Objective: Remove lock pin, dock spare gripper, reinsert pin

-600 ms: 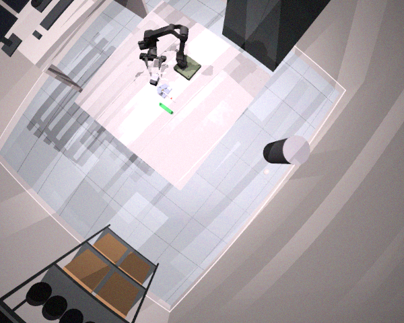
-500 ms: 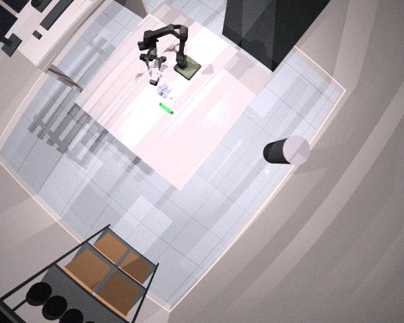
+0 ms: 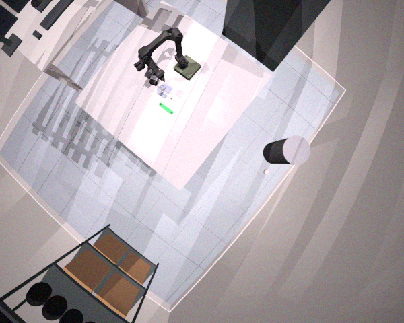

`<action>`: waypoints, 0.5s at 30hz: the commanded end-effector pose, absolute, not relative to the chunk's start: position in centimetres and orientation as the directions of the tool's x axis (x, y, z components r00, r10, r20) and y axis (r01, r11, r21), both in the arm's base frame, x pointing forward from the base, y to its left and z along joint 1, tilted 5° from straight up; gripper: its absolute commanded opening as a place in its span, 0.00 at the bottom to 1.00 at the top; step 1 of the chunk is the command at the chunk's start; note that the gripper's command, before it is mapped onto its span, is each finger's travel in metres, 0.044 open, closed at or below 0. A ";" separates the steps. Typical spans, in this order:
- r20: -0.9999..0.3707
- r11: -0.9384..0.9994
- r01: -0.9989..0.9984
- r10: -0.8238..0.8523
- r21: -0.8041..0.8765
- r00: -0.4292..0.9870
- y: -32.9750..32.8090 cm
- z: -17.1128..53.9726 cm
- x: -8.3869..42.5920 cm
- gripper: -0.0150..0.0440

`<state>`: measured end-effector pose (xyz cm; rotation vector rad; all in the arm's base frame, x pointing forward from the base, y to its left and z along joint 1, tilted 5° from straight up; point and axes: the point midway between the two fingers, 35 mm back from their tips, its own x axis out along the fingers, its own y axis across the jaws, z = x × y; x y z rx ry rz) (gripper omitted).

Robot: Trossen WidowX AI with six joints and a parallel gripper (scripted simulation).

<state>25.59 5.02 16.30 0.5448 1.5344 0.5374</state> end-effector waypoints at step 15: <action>-0.998 -0.196 -0.979 0.011 0.055 -0.058 14.0 15.1 28.2 0.76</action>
